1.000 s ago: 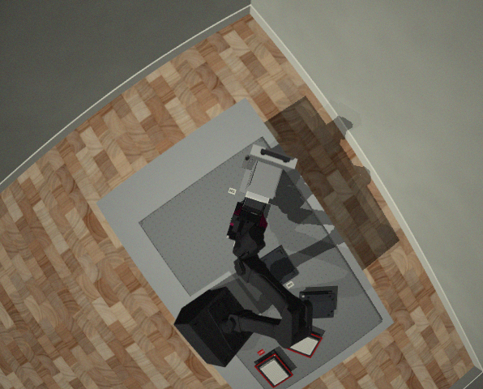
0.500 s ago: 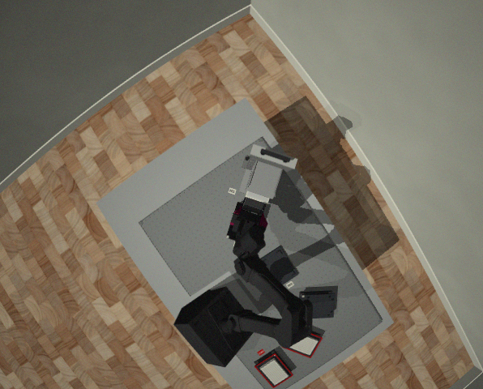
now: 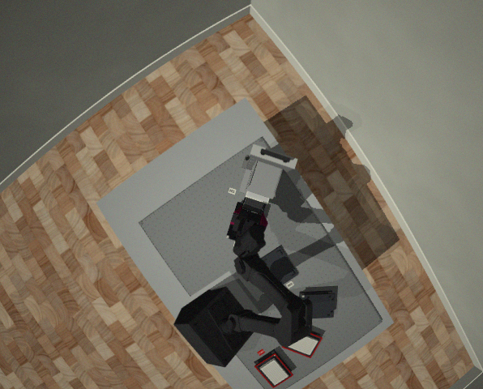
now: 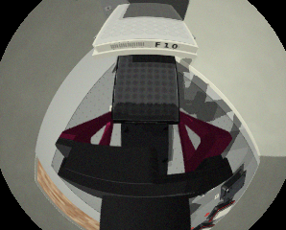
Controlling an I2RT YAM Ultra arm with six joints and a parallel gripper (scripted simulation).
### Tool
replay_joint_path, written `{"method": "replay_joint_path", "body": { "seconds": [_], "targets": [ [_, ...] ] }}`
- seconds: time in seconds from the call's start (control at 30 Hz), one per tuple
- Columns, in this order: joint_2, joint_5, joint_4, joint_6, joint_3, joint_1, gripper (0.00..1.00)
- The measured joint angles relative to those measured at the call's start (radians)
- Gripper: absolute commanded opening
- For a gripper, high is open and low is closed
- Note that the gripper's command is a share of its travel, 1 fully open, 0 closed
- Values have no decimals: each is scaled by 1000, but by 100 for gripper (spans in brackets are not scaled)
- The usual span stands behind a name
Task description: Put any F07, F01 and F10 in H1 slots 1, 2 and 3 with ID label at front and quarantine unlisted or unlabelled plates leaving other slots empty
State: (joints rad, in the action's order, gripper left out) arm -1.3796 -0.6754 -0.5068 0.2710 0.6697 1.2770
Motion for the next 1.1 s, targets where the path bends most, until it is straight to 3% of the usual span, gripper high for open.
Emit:
{"method": "replay_joint_path", "body": {
  "seconds": [1.1],
  "targets": [
    [-63, 43, -11, 9, 60, -35, 86]
  ]
}}
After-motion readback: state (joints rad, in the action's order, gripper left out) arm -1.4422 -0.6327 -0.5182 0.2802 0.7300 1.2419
